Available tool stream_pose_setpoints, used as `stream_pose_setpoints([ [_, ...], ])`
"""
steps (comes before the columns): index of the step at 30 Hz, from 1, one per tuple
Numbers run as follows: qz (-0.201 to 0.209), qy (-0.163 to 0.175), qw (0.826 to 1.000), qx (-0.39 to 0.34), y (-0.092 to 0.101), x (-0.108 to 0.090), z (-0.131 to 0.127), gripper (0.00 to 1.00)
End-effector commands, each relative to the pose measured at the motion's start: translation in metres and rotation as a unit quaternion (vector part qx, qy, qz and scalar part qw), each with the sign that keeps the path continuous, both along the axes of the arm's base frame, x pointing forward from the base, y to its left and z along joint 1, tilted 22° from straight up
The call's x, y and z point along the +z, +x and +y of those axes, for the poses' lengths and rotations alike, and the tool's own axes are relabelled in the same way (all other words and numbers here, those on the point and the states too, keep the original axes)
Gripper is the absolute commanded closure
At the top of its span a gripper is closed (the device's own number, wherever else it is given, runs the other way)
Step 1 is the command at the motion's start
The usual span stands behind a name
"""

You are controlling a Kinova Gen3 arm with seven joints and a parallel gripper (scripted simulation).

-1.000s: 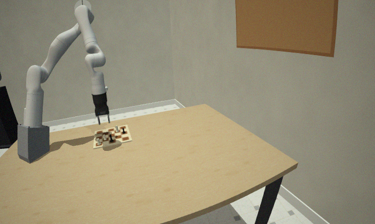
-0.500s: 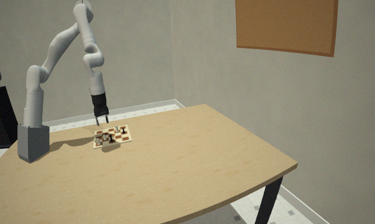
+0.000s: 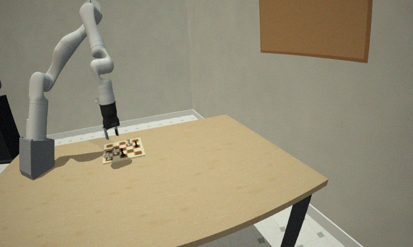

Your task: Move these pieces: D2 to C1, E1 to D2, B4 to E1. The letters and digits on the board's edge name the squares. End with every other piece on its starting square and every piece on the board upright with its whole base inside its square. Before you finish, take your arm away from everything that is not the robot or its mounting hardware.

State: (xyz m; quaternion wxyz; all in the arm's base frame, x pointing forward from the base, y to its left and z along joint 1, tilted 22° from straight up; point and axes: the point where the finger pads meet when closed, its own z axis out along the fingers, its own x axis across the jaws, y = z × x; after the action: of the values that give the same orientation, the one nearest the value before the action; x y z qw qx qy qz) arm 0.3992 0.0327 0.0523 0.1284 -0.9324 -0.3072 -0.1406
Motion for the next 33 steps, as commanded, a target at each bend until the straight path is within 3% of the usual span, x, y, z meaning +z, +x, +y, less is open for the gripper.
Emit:
stream_pose_setpoints([
  [1, -0.003, -0.001, 1.000, 0.004, 0.0002, 0.0004, -0.0024, 0.00],
  [22, -0.013, -0.005, 1.000, 0.026, -0.0005, -0.0001, -0.0045, 0.00],
  [23, -0.013, -0.005, 1.000, 0.026, -0.0005, -0.0001, -0.0045, 0.32],
  [33, -0.013, -0.005, 1.000, 0.026, -0.0005, -0.0001, -0.0045, 0.32],
])
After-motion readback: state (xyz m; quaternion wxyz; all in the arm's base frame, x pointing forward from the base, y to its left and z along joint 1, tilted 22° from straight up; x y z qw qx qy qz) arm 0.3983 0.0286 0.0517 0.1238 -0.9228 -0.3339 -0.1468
